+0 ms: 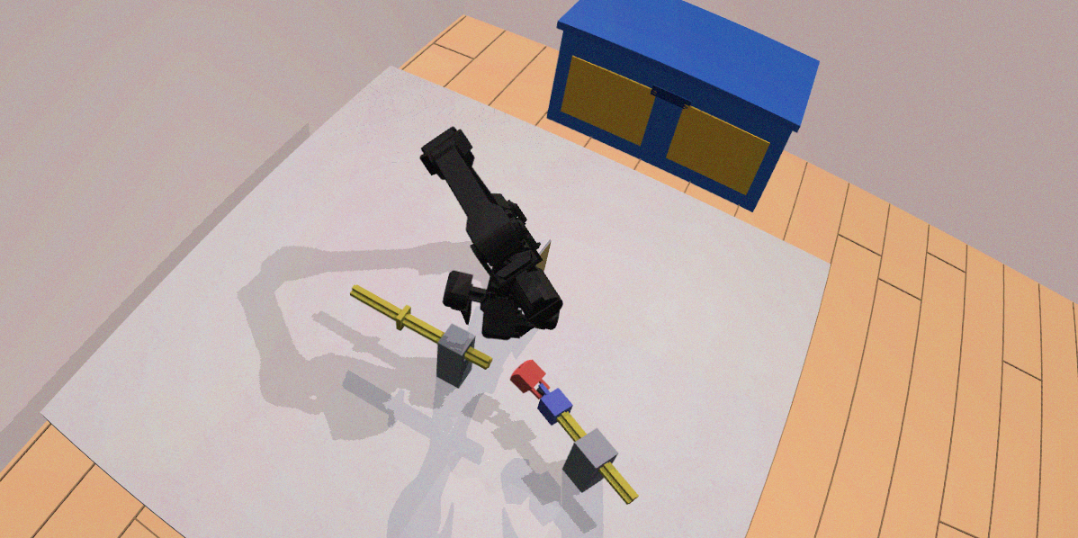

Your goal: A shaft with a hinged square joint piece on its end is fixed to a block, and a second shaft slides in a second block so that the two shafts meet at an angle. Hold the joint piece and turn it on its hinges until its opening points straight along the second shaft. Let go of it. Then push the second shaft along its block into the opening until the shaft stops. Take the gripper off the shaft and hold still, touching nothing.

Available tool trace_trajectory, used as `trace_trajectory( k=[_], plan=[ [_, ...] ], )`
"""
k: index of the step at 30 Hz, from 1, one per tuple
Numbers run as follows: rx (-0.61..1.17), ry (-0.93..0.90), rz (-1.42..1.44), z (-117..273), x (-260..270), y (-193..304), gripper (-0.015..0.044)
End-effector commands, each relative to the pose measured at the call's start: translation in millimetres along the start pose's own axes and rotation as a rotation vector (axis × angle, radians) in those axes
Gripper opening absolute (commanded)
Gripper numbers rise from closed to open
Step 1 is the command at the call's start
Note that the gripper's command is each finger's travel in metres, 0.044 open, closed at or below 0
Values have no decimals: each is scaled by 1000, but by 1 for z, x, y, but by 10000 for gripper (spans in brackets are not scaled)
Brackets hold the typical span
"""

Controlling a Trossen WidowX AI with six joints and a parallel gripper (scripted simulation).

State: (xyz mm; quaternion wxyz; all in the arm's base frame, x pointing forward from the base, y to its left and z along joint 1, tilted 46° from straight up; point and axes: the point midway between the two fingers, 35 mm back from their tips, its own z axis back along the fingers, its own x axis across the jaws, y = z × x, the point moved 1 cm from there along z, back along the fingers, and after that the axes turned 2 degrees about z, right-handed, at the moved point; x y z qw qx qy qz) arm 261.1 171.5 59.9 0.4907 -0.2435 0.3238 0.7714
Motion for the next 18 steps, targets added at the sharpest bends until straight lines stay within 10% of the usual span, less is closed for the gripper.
trace_trajectory(
  k=[1, 18],
  plan=[
    [8, 11, -117, -4, 1, -1, 440],
    [31, 48, -613, -19, 3, -2, 440]
  ],
)
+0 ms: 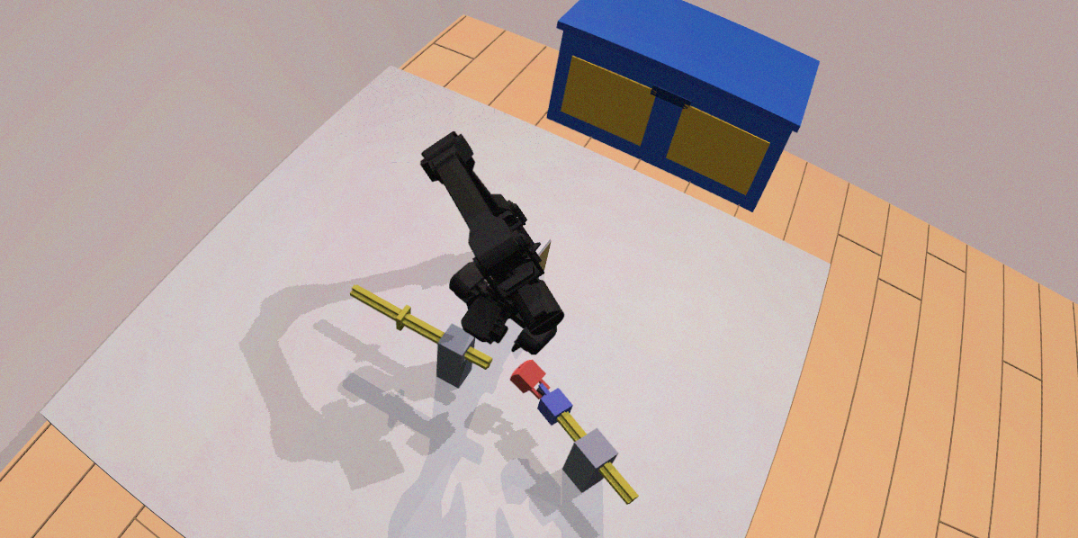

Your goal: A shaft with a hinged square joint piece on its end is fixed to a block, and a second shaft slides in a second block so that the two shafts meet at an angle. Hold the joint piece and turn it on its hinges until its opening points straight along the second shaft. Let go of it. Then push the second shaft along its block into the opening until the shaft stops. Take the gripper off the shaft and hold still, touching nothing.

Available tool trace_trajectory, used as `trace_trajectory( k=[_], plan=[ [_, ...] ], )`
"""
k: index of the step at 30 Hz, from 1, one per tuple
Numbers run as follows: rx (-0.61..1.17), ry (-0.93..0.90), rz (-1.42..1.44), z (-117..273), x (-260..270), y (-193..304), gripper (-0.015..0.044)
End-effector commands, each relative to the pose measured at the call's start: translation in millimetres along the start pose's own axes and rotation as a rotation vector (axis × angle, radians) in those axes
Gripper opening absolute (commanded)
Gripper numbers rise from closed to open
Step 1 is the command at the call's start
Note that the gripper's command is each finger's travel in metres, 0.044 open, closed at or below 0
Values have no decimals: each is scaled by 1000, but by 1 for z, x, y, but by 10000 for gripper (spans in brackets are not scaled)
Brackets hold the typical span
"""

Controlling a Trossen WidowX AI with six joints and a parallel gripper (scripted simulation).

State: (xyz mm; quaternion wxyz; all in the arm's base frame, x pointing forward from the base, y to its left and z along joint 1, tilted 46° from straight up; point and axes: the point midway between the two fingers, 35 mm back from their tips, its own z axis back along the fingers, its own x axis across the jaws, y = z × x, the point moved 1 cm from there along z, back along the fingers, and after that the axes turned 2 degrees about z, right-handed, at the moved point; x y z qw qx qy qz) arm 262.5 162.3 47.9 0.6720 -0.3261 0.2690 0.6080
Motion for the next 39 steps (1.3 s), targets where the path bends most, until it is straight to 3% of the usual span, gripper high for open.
trace_trajectory(
  k=[1, 39],
  plan=[
    [2, 13, -116, -4, 1, 0, 440],
    [-26, 112, -1219, -36, 6, 1, 440]
  ],
)
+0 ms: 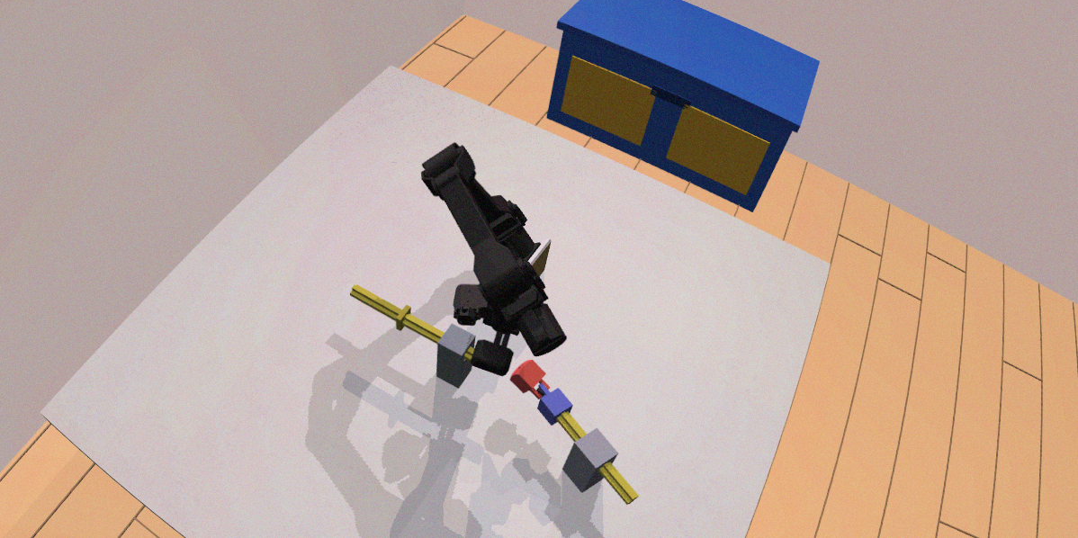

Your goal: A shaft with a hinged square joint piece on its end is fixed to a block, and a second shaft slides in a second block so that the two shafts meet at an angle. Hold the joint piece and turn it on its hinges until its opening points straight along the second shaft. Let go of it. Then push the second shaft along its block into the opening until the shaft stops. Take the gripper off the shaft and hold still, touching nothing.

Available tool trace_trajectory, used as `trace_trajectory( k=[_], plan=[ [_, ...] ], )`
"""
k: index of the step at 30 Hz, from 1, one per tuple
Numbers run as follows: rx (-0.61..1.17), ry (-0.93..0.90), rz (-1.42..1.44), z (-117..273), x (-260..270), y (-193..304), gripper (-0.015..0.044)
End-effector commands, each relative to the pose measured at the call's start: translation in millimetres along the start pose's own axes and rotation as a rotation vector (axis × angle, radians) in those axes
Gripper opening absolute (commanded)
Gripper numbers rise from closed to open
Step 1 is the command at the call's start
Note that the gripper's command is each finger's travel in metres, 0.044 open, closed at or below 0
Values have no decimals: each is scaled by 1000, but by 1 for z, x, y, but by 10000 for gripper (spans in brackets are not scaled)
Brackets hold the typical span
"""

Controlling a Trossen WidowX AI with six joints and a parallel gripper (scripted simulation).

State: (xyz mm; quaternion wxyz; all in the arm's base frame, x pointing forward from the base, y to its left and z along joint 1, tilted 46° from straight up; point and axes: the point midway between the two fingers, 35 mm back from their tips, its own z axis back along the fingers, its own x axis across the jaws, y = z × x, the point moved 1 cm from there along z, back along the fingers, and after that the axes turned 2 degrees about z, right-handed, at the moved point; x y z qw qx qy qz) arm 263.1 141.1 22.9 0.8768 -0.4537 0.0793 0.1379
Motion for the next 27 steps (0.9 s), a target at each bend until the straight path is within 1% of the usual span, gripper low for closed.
trace_trajectory(
  k=[1, 12, 17, 22, 27],
  plan=[
    [-11, 7, -115, -4, 1, 1, 440],
    [-32, 20, -414, -13, 1, 3, 440],
    [-33, 20, -419, -14, 1, 3, 440],
    [-34, 21, -420, -30, 2, 6, 440],
    [-33, 20, -420, -29, 7, 14, 440]
  ],
)
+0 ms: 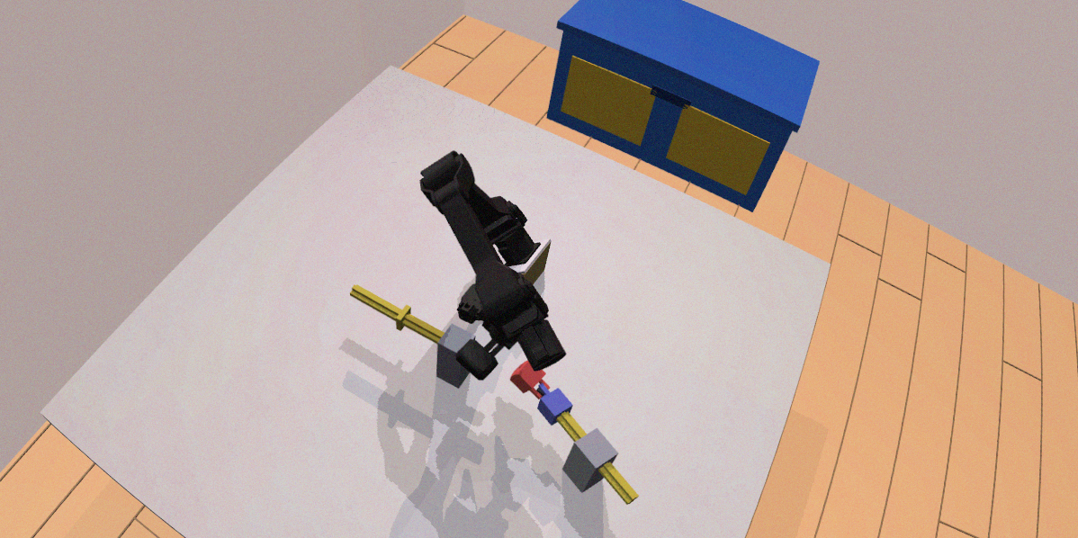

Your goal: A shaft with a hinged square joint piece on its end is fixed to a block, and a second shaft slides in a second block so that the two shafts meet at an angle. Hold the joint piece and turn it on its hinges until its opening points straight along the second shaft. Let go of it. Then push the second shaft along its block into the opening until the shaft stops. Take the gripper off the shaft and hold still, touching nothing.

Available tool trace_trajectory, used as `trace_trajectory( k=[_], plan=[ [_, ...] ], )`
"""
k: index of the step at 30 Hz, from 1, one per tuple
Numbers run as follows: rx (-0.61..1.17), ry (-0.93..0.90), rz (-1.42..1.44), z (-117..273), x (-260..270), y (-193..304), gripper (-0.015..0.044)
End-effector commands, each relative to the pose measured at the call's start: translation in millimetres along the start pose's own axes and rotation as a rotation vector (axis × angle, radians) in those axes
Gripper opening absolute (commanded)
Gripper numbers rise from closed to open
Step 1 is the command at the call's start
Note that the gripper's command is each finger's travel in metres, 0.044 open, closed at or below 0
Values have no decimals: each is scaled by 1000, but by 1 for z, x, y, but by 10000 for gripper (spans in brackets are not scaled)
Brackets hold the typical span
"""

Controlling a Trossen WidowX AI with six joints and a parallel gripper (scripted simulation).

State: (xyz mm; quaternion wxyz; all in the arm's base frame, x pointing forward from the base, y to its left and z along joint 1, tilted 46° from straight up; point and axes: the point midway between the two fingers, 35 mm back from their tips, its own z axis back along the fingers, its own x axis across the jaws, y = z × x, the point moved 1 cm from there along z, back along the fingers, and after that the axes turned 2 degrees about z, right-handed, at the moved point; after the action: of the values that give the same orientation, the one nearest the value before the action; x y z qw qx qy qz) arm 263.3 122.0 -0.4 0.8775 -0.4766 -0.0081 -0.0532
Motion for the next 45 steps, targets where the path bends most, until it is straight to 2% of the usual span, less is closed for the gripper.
trace_trajectory(
  k=[1, 16, 38, 45],
  plan=[
    [2, -6, 2, 2, 2, 11, 440],
    [7, -7, 0, 12, 2, 66, 440],
    [5, -7, 0, -18, 3, 67, 440],
    [5, -7, 0, -18, 3, 67, 256]
  ],
)
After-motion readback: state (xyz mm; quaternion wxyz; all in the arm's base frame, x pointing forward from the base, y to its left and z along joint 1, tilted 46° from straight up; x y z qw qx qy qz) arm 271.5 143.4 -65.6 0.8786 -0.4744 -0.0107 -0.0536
